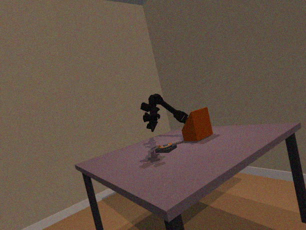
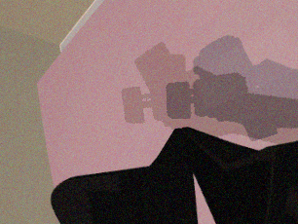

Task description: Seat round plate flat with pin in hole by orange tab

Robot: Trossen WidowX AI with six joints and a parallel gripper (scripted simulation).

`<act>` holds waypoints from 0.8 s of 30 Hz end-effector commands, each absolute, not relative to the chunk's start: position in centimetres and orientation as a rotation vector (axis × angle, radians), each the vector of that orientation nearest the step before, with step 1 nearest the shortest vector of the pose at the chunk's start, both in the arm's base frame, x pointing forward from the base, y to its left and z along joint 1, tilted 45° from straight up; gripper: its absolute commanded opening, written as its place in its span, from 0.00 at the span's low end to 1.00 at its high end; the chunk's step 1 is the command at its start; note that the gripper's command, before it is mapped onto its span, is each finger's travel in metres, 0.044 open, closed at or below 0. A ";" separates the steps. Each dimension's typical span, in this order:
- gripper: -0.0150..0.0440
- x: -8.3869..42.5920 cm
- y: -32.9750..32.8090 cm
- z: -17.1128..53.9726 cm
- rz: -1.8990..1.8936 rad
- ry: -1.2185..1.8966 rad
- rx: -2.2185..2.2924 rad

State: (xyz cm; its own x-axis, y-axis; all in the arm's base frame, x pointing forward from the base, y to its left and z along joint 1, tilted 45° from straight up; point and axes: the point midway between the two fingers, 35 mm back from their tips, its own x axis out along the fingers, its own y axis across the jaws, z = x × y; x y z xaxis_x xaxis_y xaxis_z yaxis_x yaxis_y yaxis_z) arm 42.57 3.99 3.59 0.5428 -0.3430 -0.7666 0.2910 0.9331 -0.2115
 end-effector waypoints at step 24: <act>0.25 33.0 -7.3 3.4 -0.708 1.473 -0.517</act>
